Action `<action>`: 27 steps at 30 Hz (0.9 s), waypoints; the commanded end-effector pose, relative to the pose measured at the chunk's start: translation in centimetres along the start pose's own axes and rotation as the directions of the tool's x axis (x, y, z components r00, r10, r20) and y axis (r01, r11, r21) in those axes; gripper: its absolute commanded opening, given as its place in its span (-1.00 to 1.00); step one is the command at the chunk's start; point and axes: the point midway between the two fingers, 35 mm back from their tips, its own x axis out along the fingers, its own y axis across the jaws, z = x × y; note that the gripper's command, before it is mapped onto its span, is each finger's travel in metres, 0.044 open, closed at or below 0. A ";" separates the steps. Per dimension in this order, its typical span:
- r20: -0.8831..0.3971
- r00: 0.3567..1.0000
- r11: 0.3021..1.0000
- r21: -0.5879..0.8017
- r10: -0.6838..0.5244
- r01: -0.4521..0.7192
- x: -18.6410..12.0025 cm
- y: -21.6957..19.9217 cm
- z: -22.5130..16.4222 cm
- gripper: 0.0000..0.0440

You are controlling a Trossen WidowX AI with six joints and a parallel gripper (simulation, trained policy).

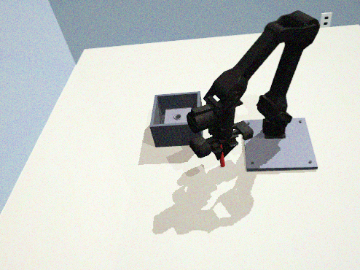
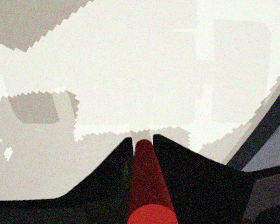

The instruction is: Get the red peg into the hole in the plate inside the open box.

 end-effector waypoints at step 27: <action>0.255 0.960 0.992 -0.085 0.116 -0.097 -9.9 4.1 9.4 -1.00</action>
